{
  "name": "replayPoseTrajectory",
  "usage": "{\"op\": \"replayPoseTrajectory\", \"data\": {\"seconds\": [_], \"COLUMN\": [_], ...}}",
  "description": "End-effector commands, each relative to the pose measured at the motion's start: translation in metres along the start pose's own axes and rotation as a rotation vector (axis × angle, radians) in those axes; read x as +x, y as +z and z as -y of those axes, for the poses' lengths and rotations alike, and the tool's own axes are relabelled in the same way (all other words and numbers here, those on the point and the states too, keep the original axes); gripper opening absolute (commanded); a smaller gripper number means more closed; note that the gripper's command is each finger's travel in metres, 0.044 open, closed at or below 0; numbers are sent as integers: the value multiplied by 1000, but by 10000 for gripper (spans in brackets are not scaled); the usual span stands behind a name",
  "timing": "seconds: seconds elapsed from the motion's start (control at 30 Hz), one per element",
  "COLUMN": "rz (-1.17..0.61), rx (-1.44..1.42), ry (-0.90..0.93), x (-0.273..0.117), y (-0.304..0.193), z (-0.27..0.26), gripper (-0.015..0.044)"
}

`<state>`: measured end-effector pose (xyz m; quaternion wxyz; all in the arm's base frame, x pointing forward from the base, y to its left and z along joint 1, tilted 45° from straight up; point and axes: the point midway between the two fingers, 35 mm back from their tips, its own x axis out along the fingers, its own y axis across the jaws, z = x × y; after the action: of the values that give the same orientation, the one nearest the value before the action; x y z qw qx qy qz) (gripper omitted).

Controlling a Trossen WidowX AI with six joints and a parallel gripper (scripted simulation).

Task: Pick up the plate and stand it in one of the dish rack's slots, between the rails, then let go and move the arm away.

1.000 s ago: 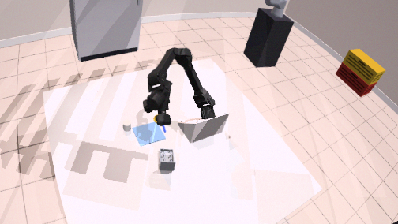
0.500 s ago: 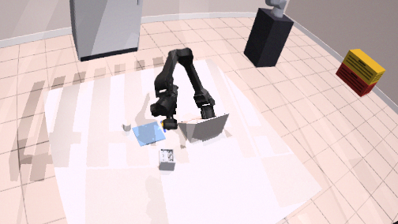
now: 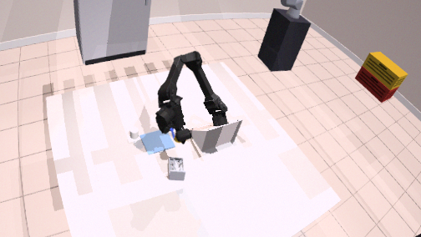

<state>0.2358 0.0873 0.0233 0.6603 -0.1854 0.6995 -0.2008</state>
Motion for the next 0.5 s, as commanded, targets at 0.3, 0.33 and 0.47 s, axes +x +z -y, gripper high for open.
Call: {"op": "replayPoseTrajectory", "data": {"seconds": [0.3,0.33,0.47], "rz": [-82,-83,-80], "rx": [-243,-260,-330], "ry": [219,237,307], "x": [32,34,42], "y": [-2,-2,-2], "z": [-2,-2,-3], "gripper": [0,0,0]}}
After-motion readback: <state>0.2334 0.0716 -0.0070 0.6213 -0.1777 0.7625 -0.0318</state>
